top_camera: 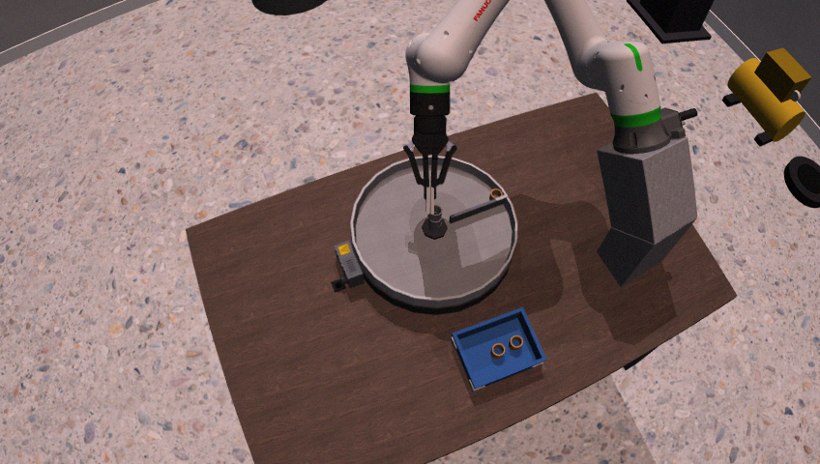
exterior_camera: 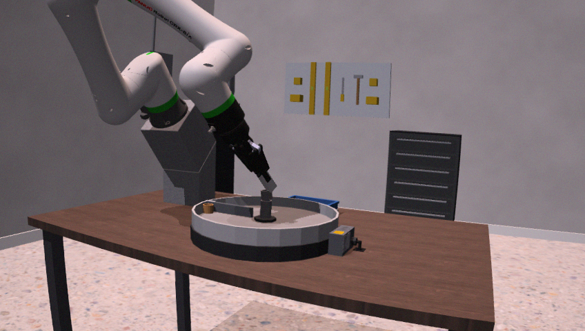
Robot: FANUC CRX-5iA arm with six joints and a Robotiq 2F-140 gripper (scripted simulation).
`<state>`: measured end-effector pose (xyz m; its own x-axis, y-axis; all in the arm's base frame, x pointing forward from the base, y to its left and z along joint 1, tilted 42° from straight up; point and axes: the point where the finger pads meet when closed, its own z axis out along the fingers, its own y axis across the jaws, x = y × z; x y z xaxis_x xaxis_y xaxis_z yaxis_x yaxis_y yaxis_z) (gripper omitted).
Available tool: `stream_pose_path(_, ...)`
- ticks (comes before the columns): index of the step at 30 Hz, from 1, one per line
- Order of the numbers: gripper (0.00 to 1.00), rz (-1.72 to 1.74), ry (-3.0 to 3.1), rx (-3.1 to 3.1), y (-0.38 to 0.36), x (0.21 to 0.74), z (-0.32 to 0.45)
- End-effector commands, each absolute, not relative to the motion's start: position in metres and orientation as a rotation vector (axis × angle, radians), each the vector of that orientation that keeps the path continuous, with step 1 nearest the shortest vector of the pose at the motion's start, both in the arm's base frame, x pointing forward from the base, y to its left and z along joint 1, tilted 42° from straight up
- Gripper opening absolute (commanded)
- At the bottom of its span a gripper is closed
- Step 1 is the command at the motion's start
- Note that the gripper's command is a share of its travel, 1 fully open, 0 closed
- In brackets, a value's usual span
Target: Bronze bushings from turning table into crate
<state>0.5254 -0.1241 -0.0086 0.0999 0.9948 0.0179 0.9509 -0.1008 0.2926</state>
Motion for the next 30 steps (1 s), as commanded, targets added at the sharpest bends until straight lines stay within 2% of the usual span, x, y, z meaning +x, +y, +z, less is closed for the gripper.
stream_pose_path(1,0.00,0.312,1.954,2.166,-0.1240,0.5256,-0.0085)
stream_pose_path(30,0.00,0.312,1.954,2.166,-0.1279,0.5265,-0.0117)
